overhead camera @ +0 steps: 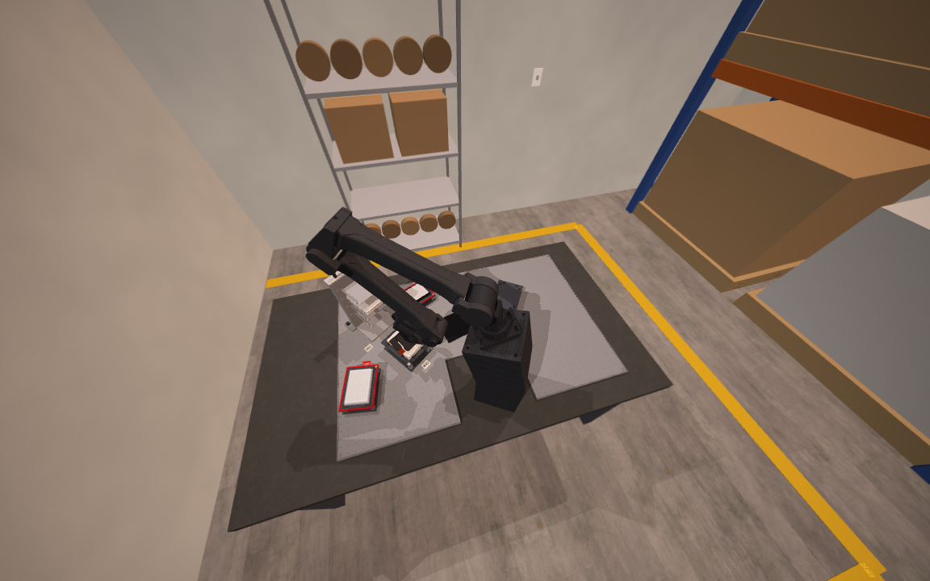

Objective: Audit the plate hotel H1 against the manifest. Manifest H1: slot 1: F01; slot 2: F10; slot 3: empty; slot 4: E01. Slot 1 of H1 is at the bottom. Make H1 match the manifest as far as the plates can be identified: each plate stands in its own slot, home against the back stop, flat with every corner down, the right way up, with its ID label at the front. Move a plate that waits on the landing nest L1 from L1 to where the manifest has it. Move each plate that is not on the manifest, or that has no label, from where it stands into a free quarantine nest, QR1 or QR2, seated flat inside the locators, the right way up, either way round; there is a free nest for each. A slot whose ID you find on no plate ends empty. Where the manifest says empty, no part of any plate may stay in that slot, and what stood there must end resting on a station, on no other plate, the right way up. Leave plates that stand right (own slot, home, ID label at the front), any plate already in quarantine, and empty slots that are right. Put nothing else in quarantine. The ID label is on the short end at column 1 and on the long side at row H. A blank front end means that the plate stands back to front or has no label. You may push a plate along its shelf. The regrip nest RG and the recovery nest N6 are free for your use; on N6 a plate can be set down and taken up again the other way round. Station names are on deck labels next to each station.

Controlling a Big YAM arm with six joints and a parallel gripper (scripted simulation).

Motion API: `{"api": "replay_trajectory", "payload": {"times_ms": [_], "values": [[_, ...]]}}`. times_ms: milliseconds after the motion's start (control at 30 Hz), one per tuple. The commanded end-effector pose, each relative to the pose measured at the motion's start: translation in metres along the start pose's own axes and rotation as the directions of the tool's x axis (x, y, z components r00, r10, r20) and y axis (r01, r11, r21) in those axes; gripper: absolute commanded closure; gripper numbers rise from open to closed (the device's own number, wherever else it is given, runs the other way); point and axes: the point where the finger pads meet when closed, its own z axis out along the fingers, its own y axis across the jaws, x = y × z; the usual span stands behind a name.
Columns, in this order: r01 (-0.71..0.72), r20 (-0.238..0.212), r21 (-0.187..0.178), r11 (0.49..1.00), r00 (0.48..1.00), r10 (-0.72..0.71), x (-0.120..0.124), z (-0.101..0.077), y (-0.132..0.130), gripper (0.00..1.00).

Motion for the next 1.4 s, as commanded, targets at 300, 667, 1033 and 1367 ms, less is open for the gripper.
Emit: {"api": "replay_trajectory", "payload": {"times_ms": [300, 667, 1033, 1367], "values": [[-0.002, -0.002, 0.003, 1.000, 1.000, 0.002, -0.001, -0.005, -0.003, 0.00], [-0.013, 0.012, 0.008, 1.000, 1.000, 0.013, 0.022, 0.025, -0.005, 0.00], [-0.005, -0.008, -0.001, 1.000, 1.000, 0.005, 0.040, 0.013, -0.002, 0.00], [0.001, -0.022, 0.004, 1.000, 1.000, -0.001, 0.054, 0.001, -0.005, 0.00]]}}
